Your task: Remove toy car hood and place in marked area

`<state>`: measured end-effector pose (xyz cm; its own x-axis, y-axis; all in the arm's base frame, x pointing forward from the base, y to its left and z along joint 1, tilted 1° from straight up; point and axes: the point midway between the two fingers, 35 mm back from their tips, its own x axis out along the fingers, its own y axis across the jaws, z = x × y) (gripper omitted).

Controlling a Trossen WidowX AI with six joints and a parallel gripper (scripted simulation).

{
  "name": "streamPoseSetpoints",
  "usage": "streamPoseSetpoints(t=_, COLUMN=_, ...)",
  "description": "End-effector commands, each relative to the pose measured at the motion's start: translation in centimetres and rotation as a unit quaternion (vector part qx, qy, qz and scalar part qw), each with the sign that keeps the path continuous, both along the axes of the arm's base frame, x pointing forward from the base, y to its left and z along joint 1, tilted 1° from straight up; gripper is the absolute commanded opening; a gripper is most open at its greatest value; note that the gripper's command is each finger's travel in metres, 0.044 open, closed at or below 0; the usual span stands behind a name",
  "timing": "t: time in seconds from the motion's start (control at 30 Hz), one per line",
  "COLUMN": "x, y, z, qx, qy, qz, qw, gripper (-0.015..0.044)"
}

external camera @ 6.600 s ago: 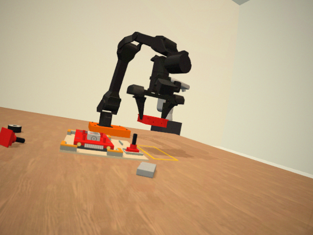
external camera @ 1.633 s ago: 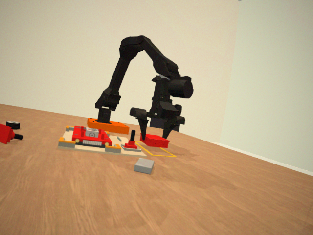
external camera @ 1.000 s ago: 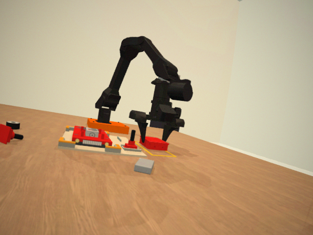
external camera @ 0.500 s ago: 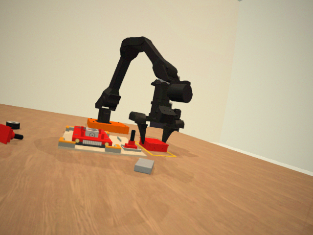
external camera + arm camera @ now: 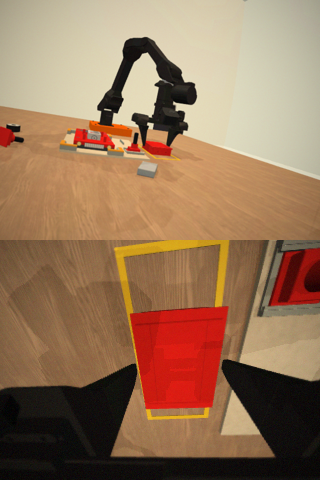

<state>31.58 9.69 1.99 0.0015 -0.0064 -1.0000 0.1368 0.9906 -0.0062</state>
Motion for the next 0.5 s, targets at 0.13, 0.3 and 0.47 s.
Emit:
streamPoseSetpoints(t=0.13, x=0.2, y=0.1, z=6.3, qx=0.003, qy=-0.006, qz=0.000, qw=1.000, gripper=0.0440)
streamPoseSetpoints(t=0.3, x=0.2, y=0.1, z=7.0, qx=0.003, qy=-0.006, qz=0.000, qw=1.000, gripper=0.0440)
streamPoseSetpoints(t=0.47, x=0.2, y=0.1, z=7.0, qx=0.003, qy=-0.006, qz=0.000, qw=1.000, gripper=0.0440)
